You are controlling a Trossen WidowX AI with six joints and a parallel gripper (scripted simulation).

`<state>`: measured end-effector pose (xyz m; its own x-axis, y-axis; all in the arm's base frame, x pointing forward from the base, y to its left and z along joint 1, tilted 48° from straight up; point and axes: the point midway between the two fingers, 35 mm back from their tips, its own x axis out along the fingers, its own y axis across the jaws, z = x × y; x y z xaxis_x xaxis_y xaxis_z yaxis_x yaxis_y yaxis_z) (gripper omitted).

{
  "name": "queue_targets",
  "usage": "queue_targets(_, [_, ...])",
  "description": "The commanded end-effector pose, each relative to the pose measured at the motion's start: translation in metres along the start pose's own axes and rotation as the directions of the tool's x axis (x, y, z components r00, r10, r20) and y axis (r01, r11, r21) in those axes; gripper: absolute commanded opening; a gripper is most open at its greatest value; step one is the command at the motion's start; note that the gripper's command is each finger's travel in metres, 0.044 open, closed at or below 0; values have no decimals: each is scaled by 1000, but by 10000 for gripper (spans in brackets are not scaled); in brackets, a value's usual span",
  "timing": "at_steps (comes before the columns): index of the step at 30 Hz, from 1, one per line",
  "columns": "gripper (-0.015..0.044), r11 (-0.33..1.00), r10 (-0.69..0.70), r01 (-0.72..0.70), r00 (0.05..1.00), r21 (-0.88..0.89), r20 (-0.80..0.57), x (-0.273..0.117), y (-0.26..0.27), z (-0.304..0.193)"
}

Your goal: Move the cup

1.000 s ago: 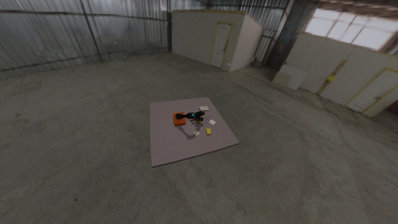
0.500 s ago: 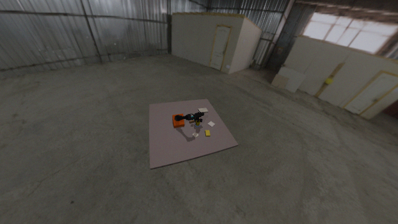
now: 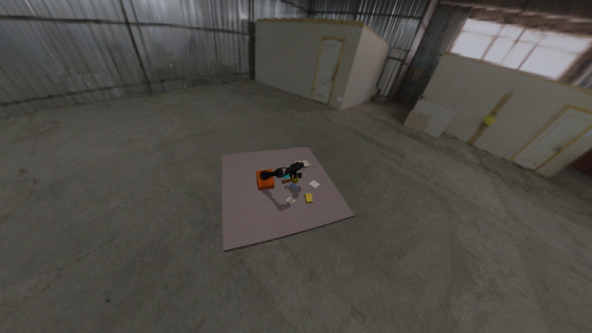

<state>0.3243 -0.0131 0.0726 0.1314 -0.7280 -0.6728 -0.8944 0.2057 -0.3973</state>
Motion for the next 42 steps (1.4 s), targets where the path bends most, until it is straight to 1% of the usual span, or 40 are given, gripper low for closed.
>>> queue_targets(1, [0,1000,0,0,1000,0,0,0,0,0])
queue_targets(18, [0,1000,0,0,1000,1,1,0,2,3])
queue_targets(42, [0,1000,5,-5,1000,5,8,-2,50,59])
